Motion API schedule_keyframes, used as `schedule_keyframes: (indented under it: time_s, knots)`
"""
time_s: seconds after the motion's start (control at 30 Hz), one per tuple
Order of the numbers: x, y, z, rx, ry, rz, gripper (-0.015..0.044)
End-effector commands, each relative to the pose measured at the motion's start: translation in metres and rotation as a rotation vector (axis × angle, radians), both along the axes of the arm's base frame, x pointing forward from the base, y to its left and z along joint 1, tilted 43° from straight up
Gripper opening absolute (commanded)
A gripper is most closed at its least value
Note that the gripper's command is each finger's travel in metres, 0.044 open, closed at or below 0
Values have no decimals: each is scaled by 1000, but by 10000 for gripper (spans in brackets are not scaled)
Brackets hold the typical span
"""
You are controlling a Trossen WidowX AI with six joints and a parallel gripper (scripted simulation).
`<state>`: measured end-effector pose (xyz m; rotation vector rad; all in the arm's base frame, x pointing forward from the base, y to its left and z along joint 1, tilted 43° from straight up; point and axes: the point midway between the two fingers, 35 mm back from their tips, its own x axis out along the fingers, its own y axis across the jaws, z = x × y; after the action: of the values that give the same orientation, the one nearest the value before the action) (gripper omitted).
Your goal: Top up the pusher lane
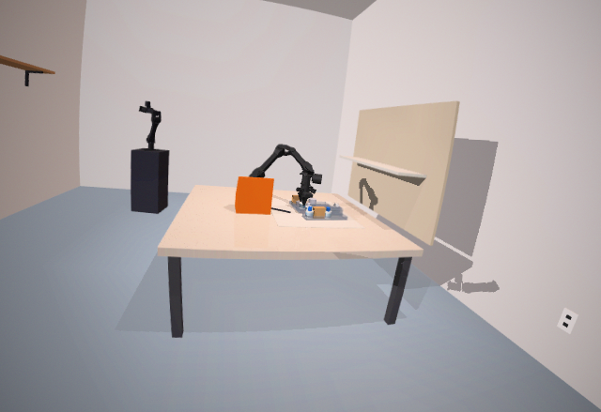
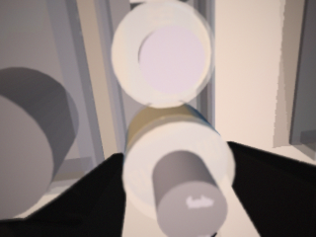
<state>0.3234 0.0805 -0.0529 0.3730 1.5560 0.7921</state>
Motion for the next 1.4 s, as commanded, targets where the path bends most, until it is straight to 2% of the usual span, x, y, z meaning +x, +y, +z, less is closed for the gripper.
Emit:
schedule_keyframes:
  time_s: [0.0,1.37]
  knots:
    - [7,2,2,11,-19,-6,0]
    - [7,7,-3,11,-19,-6,0]
